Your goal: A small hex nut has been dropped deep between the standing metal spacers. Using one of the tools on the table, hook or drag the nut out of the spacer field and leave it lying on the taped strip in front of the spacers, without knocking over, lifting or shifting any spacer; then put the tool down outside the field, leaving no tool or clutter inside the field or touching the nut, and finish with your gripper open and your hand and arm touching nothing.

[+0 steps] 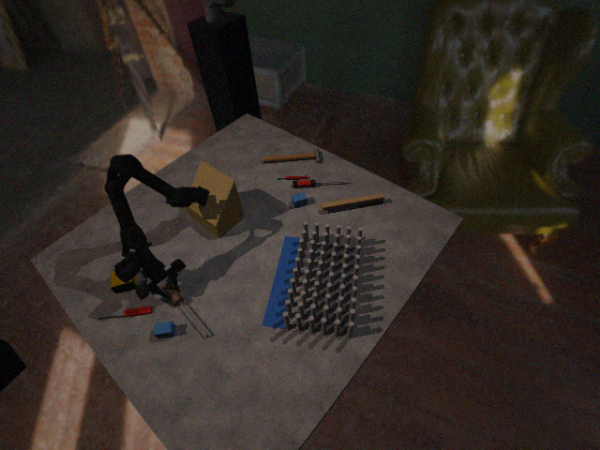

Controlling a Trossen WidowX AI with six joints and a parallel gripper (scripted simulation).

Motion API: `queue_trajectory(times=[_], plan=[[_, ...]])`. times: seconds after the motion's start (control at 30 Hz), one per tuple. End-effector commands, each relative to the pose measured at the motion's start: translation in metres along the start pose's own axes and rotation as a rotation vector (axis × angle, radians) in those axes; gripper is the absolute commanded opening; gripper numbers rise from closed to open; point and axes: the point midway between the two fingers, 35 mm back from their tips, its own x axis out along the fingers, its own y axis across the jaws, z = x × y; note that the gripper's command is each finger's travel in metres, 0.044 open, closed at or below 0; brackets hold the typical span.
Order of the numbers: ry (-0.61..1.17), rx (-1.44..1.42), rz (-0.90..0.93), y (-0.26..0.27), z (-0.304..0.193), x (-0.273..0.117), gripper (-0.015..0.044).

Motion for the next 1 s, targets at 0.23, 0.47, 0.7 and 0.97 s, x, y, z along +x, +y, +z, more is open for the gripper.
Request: queue_trajectory(times=[0.23,0.47,0.7,0.97], plan=[[0.007,0.002,0.005,0.008,-0.055,-0.055,0.0000],[0.009,0.006,0.007,0.006,-0.081,-0.105,0.0000],[0.012,0.009,0.010,0.002,-0.091,-0.140,0.0000],[0.020,-0.021,-0.037,-0.010,-0.100,-0.130,0.0000]])
